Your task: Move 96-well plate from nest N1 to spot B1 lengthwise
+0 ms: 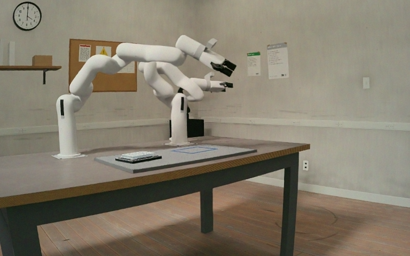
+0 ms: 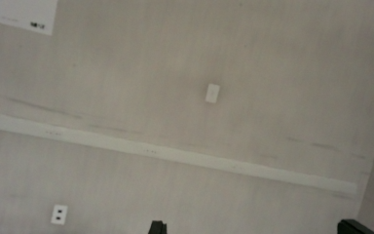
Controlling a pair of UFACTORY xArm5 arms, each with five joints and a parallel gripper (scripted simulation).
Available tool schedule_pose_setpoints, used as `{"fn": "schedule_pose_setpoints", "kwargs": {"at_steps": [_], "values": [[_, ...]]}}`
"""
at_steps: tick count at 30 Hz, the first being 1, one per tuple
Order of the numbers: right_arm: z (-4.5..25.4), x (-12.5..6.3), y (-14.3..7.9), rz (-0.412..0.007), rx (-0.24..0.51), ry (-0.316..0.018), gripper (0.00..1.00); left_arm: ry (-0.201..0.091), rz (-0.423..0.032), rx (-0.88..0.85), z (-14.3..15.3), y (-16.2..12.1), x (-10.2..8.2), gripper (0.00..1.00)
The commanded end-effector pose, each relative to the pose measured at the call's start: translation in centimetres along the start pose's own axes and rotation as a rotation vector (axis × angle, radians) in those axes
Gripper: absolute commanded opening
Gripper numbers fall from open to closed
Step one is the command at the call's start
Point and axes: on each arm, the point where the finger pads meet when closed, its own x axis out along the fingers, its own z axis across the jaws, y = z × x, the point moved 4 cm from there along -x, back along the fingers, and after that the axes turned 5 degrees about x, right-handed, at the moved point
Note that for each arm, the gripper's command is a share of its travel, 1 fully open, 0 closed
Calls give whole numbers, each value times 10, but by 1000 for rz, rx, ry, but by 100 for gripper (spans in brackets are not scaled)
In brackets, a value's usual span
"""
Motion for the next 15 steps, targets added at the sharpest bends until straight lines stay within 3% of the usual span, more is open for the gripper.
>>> {"fn": "schedule_pose_setpoints", "kwargs": {"at_steps": [1, 8, 15], "values": [[-2, -16, 3, -25, 39, -16, 100, -1, 3, 0, 0, 1, 0, 100], [-1, -33, 2, -60, 84, -41, 100, -1, 3, 0, 0, 1, 0, 100], [1, -62, -1, -114, 158, -86, 100, -1, 3, 0, 0, 1, 0, 100]]}}
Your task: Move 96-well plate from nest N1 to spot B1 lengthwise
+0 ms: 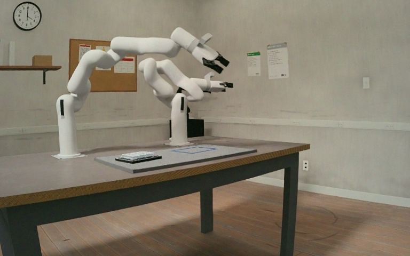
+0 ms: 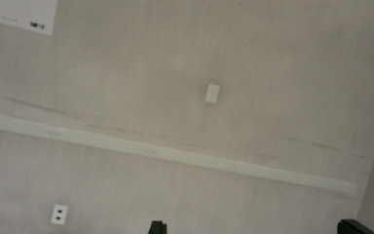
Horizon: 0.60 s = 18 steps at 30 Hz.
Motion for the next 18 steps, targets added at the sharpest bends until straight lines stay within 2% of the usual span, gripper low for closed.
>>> {"fn": "schedule_pose_setpoints", "kwargs": {"at_steps": [1, 8, 10, 18], "values": [[2, -26, -2, -34, 56, -29, 100, -1, 3, 0, 0, 1, 0, 100], [10, -60, -12, -92, 142, -86, 100, -1, 3, 0, 0, 1, 0, 100], [10, -60, -12, -92, 142, -86, 100, -1, 3, 0, 0, 1, 0, 100], [23, -105, -28, -158, 249, -164, 100, -1, 3, 0, 0, 1, 0, 100]]}}
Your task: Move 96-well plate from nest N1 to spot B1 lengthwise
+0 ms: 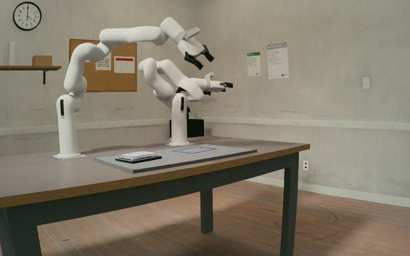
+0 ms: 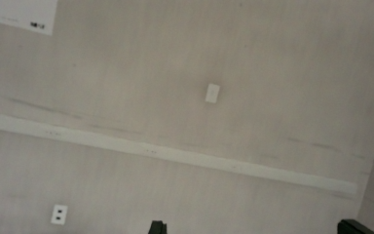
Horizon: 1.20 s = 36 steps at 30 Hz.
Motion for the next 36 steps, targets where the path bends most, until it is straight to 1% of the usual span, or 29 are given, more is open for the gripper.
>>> {"fn": "schedule_pose_setpoints", "kwargs": {"at_steps": [1, 7, 9, 17, 24, 26, 36], "values": [[15, -32, -13, -37, 72, -48, 100, -1, 3, 0, 0, 1, 0, 100], [37, -64, -31, -82, 158, -114, 100, -1, 3, 0, 0, 1, 0, 100], [37, -64, -31, -82, 158, -114, 100, -1, 3, 0, 0, 1, 0, 100], [70, -107, -59, -133, 271, -211, 100, -1, 3, 0, 0, 1, 0, 100], [101, -142, -85, -169, 367, -298, 100, -1, 3, 0, 0, 1, 0, 100], [101, -142, -85, -169, 367, -298, 100, -1, 3, 0, 0, 1, 0, 100], [147, -186, -124, -203, 491, -420, 100, -1, 3, 0, 0, 1, 0, 100]]}}
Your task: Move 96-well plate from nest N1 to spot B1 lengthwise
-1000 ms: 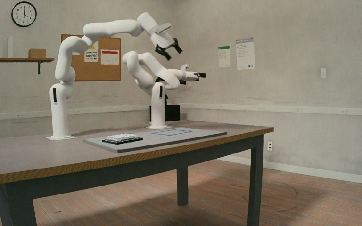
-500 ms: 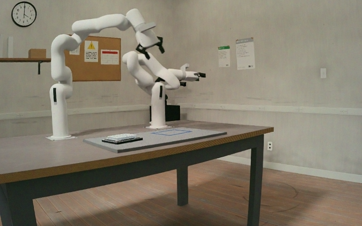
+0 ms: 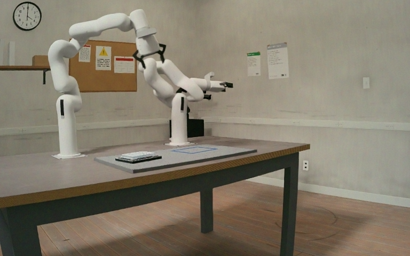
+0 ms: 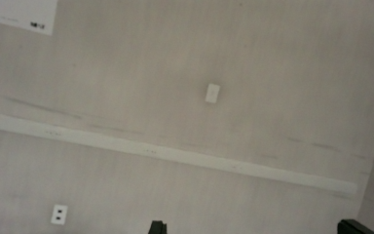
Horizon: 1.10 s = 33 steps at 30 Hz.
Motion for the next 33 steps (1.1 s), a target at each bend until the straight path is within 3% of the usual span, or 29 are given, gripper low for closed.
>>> {"fn": "schedule_pose_setpoints", "kwargs": {"at_steps": [1, 21, 33], "values": [[39, -11, -10, -12, 67, -54, 100, -1, 3, 0, 0, 1, 0, 100], [138, -25, -36, -29, 241, -219, 100, -1, 3, 0, 0, 1, 0, 100], [172, -27, -45, -29, 299, -275, 100, -1, 3, 0, 0, 1, 0, 100]]}}
